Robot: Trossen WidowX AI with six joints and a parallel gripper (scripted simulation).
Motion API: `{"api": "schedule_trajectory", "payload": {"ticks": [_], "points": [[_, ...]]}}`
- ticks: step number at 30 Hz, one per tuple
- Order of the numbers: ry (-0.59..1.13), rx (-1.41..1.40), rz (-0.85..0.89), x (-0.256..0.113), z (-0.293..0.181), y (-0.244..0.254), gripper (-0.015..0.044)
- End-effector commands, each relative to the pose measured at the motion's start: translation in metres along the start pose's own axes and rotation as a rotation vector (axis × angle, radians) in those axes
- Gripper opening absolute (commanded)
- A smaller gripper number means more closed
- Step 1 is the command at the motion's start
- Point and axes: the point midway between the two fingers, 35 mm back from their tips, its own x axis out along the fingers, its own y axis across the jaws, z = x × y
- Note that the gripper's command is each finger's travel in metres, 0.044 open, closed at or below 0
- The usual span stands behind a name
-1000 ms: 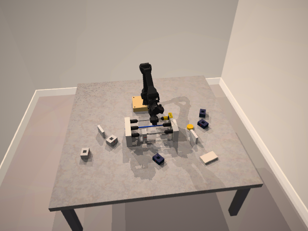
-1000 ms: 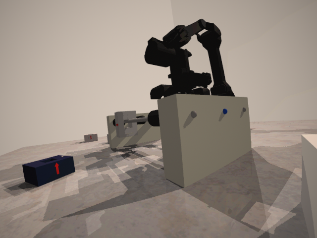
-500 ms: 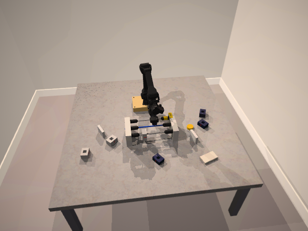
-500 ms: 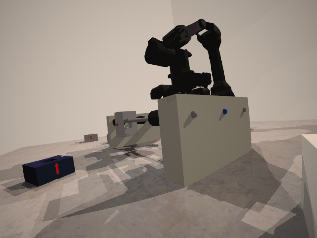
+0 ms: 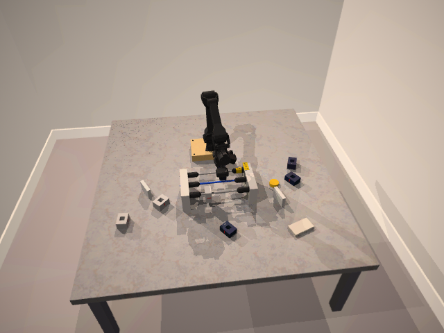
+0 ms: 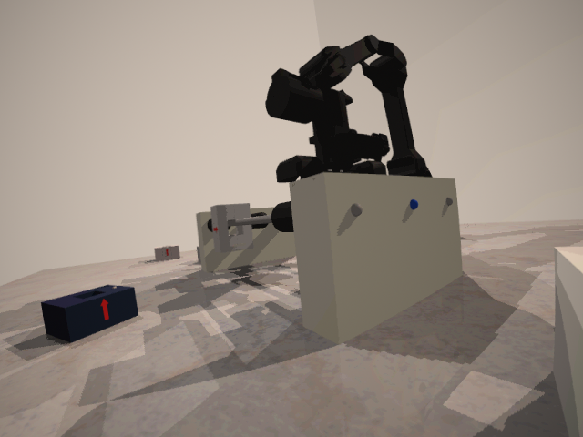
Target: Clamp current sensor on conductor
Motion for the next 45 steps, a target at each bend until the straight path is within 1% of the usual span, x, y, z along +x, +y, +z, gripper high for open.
{"api": "schedule_trajectory", "payload": {"ticks": [1,7,14,23,25,29,31,45], "points": [[0.0,0.0,0.0,0.0,0.0,0.0,0.0256],[0.0,0.0,0.0,0.0,0.0,0.0,0.0256],[0.0,0.0,0.0,0.0,0.0,0.0,0.0439],[0.0,0.0,-0.001,-0.002,0.0,0.0,0.044],[-0.001,-0.001,-0.002,-0.021,0.001,-0.003,0.044],[-0.002,-0.002,-0.005,-0.079,0.002,-0.003,0.044],[-0.002,-0.003,-0.006,-0.098,0.002,0.0,0.044],[-0.002,-0.003,-0.006,-0.101,0.002,0.001,0.044]]}}
